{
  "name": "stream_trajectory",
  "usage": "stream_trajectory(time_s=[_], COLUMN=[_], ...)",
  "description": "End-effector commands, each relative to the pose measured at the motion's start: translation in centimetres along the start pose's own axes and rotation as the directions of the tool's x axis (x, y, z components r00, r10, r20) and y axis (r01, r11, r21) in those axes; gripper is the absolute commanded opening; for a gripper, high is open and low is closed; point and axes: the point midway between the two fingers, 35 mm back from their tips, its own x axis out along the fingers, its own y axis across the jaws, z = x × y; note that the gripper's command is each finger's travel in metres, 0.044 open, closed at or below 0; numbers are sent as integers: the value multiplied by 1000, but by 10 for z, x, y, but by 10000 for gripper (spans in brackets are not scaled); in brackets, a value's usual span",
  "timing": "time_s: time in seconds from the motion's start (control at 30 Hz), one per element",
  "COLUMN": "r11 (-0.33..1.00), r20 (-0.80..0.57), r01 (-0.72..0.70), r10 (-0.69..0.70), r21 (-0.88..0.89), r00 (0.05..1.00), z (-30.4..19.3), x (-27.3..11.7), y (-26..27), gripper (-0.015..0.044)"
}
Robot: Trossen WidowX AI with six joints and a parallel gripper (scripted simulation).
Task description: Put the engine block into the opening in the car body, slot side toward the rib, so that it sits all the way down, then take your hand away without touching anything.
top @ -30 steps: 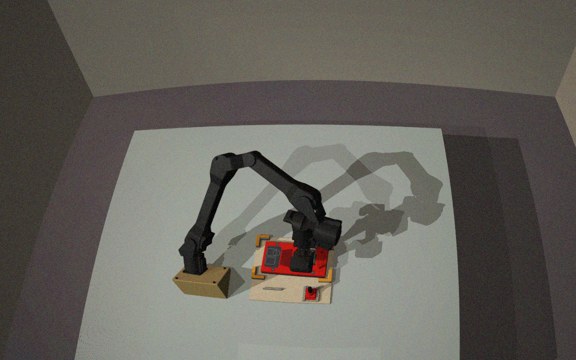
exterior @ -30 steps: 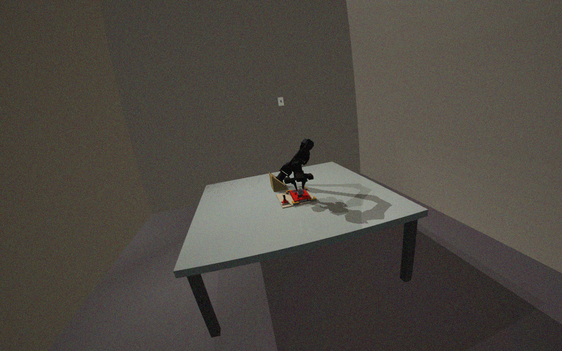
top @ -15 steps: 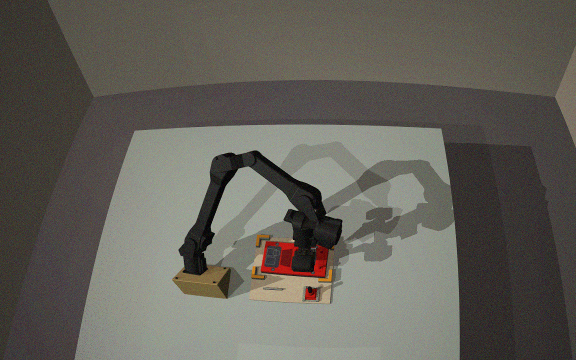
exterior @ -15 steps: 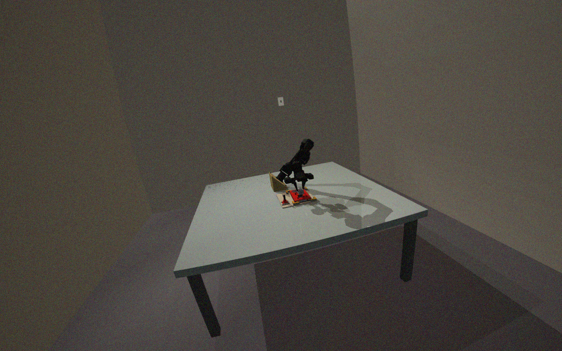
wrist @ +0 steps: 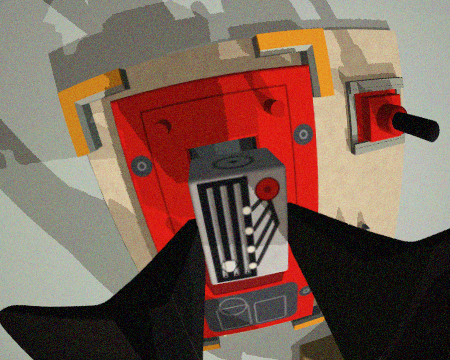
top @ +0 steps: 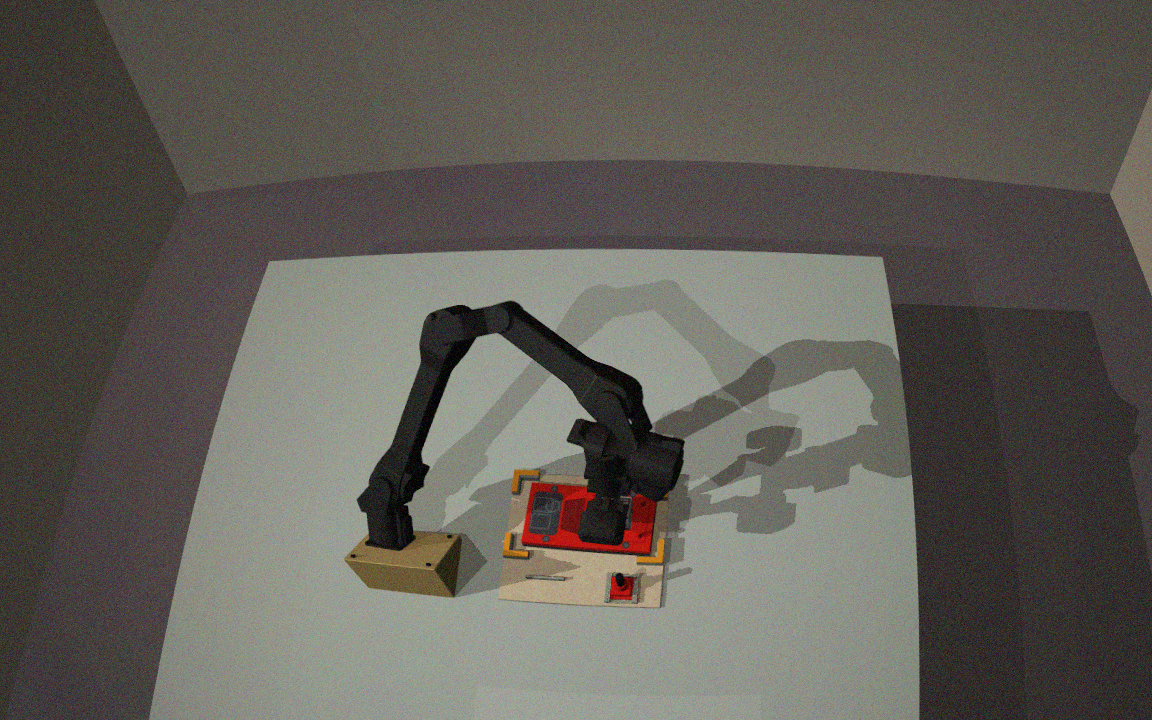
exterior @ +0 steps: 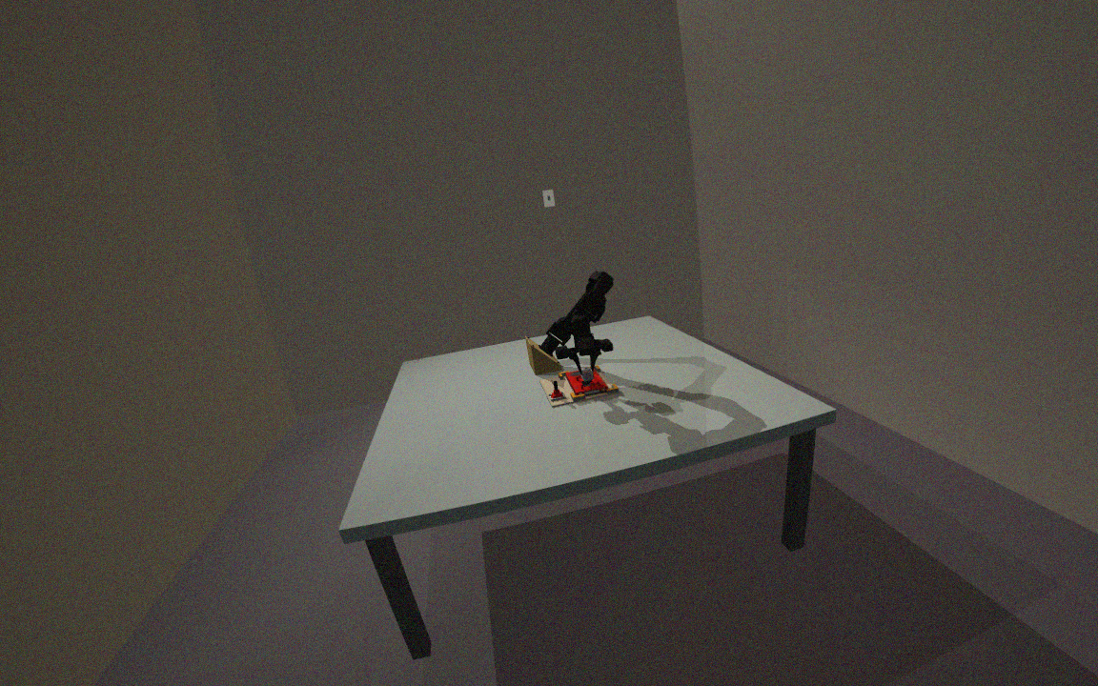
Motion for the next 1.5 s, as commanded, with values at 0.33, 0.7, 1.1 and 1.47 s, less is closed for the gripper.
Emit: stream_trajectory(time_s=[0.33,0.7,1.1,1.47], r11=[999,999,999,999], r20=[4,5,5,5], r01=[-2,-2,-3,-3], r10=[3,3,3,3], r21=[-43,-38,-38,-38], r00=[1000,1000,1000,1000], z=[0,0,0,0], x=[4,7,11,14], y=[2,2,2,2], gripper=[160,160,160,160])
